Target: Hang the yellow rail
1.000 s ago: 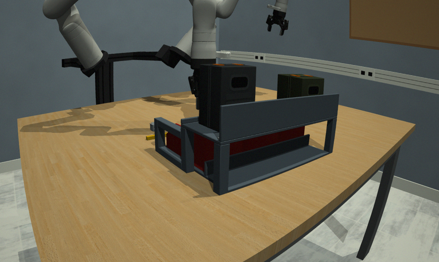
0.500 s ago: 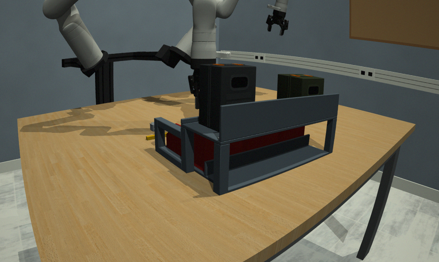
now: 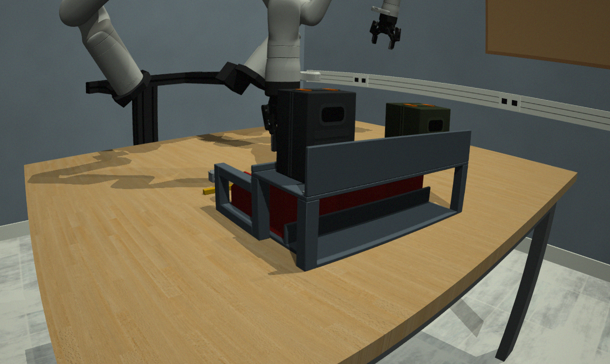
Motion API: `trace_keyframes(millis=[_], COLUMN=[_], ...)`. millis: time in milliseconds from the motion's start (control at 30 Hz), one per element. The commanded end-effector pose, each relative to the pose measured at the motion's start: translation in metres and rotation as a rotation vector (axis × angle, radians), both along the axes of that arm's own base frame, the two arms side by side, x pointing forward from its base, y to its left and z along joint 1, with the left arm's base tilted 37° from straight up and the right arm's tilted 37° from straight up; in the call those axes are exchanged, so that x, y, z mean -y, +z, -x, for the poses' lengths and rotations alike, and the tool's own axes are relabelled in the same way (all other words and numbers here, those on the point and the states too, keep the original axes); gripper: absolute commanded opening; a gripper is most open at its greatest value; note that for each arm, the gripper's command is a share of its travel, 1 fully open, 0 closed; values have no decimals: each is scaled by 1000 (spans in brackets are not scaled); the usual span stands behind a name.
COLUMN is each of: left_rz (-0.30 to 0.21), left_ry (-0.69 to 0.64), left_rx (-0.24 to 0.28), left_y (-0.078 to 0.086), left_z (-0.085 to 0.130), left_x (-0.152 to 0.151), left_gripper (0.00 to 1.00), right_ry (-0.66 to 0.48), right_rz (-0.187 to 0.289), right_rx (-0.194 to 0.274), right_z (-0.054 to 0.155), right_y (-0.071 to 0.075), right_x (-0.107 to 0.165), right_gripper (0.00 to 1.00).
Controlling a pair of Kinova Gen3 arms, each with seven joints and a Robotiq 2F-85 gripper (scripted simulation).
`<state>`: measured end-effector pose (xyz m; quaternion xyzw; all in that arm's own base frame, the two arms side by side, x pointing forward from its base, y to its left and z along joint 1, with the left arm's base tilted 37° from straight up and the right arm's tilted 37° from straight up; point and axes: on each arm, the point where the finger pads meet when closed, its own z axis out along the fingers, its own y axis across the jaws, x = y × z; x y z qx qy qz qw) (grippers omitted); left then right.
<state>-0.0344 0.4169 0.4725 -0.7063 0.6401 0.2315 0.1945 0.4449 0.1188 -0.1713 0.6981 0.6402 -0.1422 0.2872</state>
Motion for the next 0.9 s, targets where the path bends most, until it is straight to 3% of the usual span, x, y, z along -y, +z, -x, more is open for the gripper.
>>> trace_keyframes(millis=[0,867], left_rz=[7,7], left_ry=[-11,-11], left_rx=[-9,-9], left_y=[0,0], left_z=[-1,-1], left_x=[0,0], left_gripper=[1000,1000], right_ry=[-5,-3], right_rz=[-9,-10], right_rx=[3,4], right_z=[0,-4], right_y=[-2,-15], right_x=[-2,7], right_gripper=[436,436])
